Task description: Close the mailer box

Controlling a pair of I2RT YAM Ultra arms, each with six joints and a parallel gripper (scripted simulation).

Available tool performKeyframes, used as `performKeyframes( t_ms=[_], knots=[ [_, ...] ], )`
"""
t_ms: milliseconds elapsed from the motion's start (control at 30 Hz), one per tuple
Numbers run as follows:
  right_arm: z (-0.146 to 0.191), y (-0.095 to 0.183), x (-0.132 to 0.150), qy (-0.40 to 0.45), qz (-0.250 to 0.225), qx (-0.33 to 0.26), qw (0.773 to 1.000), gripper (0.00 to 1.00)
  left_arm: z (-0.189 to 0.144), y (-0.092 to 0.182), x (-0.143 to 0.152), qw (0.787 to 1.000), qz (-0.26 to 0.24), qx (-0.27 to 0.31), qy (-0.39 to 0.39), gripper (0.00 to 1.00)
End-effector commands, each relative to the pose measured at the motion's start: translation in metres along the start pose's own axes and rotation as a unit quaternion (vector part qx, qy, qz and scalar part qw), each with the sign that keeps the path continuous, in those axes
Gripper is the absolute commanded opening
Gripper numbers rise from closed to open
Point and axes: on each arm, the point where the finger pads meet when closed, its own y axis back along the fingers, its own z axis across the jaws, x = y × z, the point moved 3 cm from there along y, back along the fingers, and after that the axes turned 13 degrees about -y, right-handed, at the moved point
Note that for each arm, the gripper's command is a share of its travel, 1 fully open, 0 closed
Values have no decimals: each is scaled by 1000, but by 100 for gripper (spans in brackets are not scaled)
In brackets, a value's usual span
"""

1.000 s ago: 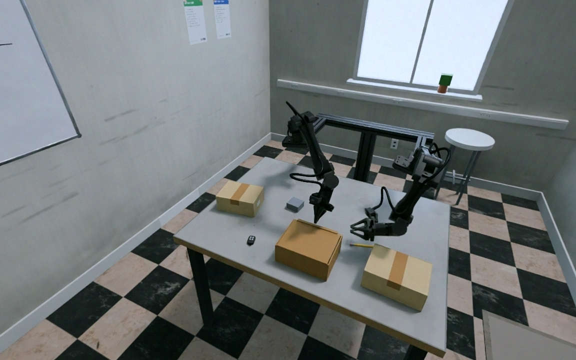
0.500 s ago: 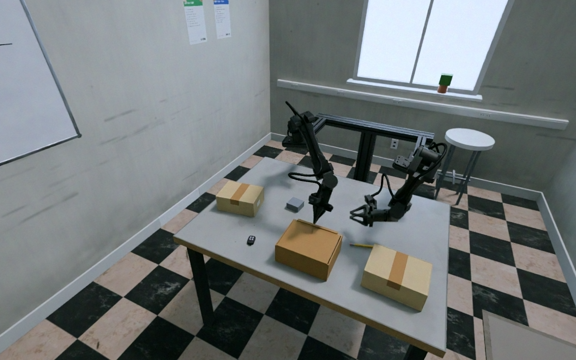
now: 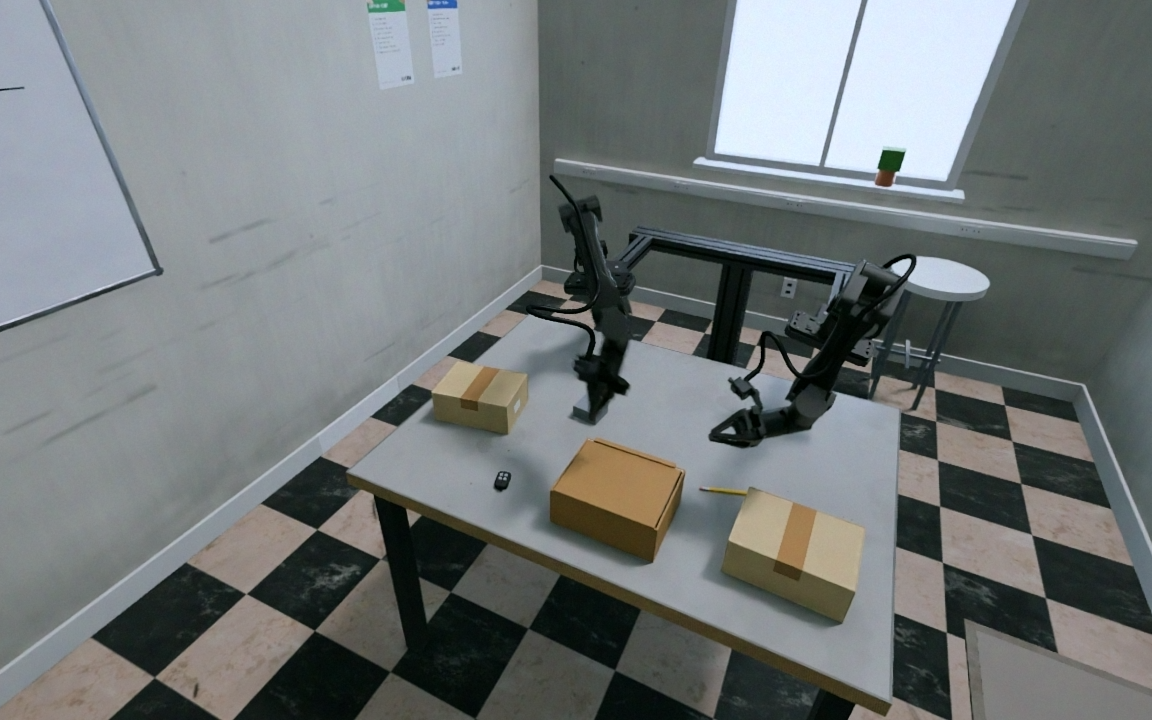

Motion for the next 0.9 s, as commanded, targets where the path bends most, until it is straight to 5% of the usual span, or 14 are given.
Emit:
performKeyframes(
  t_ms=[0, 200, 233, 267, 433, 700, 767, 800, 833, 867],
  knots=[
    [-12, 29, -60, -14, -19, -31, 999, 1, 48, -1, 16, 995, 48, 0, 87, 38],
    [-34, 50, -94, -21, -29, -46, 998, 1, 85, 14, 32, 982, 100, -15, 162, 38],
    [-25, 40, -56, 5, 9, -46, 999, 1, 70, 9, 26, 981, 92, 5, 172, 38],
    [-38, 57, -102, -24, -35, -48, 998, 1, 99, 14, 28, 982, 97, -24, 158, 38],
    [-66, 77, -138, -38, -59, -52, 996, 1, 148, 37, 43, 968, 140, -65, 199, 38],
    [-114, 133, -182, -37, -87, -85, 992, 1, 213, 86, 45, 897, 218, -129, 361, 38],
    [-114, 133, -182, -37, -87, -85, 992, 1, 213, 86, 45, 897, 218, -129, 361, 38],
    [-105, 116, -151, -21, -46, -83, 995, 1, 189, 72, 42, 899, 215, -94, 370, 38],
    [-121, 139, -187, -41, -94, -81, 991, 1, 226, 85, 36, 903, 207, -137, 351, 38],
    [-126, 145, -191, -41, -98, -83, 991, 1, 233, 90, 35, 896, 212, -145, 362, 38]
  ],
)
